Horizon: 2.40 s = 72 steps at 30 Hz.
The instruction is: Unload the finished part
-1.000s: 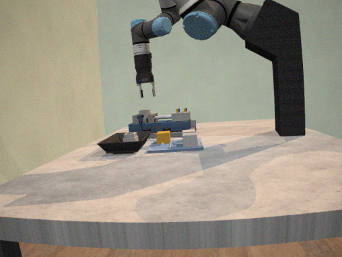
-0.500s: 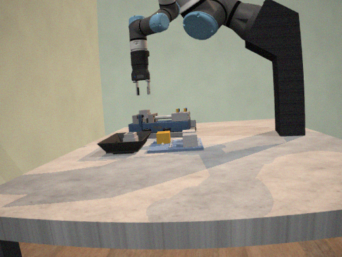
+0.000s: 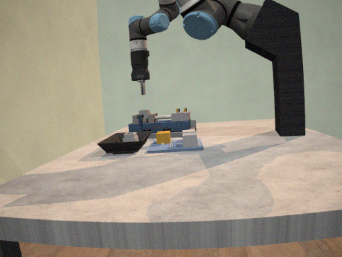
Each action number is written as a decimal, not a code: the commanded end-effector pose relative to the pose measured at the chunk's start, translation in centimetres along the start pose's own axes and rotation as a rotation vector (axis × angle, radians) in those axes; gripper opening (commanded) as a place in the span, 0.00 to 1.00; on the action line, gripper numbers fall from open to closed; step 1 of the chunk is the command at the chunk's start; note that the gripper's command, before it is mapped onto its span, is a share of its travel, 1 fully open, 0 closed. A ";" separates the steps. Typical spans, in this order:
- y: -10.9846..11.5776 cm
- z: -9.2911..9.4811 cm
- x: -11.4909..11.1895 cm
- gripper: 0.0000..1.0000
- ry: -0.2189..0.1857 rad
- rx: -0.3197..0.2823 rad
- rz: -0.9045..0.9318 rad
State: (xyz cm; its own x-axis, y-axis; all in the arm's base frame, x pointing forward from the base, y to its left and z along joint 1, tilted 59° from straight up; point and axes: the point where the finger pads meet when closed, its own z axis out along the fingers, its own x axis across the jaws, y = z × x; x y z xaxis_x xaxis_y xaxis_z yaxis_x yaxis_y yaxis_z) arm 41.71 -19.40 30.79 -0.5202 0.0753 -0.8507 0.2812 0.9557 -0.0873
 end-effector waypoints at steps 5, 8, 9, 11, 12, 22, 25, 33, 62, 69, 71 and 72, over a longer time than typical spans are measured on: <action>0.0 0.0 0.0 0.00 -0.001 0.000 -0.001; 0.0 0.0 0.0 0.00 -0.001 0.000 -0.001; 0.0 0.0 0.0 0.00 -0.001 0.000 -0.001; 0.0 0.0 0.0 0.00 -0.001 0.000 -0.001; 0.0 0.0 0.0 0.00 -0.001 0.000 -0.001; 0.0 0.0 0.0 0.00 -0.001 0.000 -0.001; 0.0 0.0 0.0 0.00 -0.001 0.000 -0.001; 0.0 0.0 0.0 1.00 -0.001 0.000 -0.001; 0.0 0.0 0.0 1.00 -0.001 0.000 -0.001; 0.0 0.1 0.0 1.00 -0.001 0.000 -0.001; 0.0 0.2 0.0 1.00 -0.001 0.000 -0.001; 0.0 0.2 0.0 1.00 -0.001 0.000 -0.001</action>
State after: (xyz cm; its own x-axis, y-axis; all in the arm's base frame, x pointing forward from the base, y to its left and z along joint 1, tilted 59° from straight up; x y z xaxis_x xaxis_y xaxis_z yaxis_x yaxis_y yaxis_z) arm 41.80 -19.44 30.73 -0.5202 0.0753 -0.8507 0.2811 0.9557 -0.0873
